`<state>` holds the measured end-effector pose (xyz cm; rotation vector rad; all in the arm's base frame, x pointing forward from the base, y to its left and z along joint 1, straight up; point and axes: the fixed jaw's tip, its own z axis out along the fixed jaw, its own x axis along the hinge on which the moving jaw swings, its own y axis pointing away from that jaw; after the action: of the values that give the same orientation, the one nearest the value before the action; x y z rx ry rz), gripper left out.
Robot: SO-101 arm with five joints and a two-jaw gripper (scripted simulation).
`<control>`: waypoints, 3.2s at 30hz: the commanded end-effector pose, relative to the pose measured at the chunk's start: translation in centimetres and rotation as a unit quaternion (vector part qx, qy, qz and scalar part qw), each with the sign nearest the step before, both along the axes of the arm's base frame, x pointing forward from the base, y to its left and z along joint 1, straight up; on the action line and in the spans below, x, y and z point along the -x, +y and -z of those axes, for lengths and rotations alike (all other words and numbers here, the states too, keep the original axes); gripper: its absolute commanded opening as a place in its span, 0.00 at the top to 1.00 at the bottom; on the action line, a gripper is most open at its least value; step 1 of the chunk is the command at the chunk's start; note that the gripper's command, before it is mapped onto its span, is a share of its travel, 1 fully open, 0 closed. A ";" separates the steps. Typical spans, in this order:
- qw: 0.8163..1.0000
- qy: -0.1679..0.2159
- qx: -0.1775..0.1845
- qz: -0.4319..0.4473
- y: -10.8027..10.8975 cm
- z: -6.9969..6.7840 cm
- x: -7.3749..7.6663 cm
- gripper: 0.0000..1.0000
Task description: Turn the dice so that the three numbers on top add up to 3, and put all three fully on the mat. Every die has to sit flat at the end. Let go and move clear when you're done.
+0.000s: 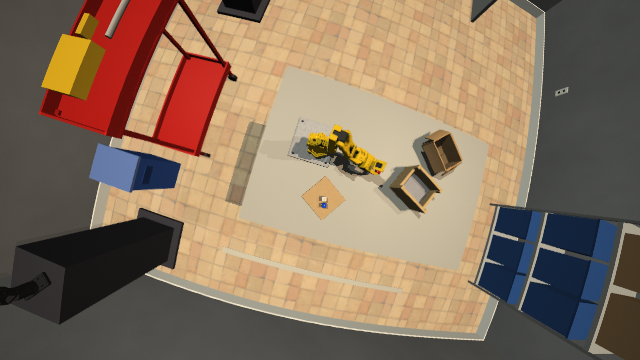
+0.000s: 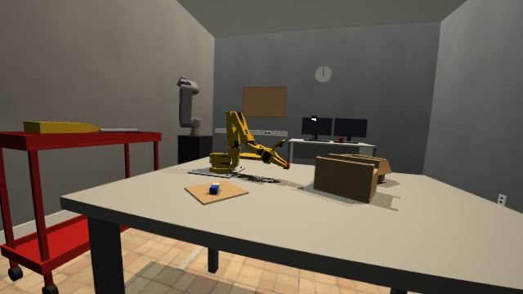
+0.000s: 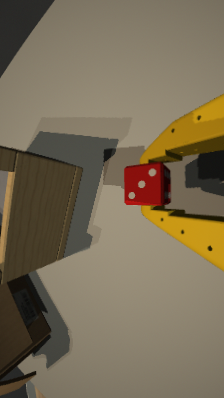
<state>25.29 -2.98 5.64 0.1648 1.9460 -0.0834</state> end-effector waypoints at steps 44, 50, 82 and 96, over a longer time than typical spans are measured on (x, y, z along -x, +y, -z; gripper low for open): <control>1.000 0.011 0.007 0.012 -0.7 1.4 0.7 1.00; 1.000 0.011 0.007 0.012 -0.7 1.8 0.8 1.00; 1.000 0.011 0.007 0.012 -0.7 2.8 0.8 1.00; 1.000 0.011 0.007 0.012 -0.7 3.2 0.8 1.00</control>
<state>24.40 -3.39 2.40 0.1773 1.9785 -0.1035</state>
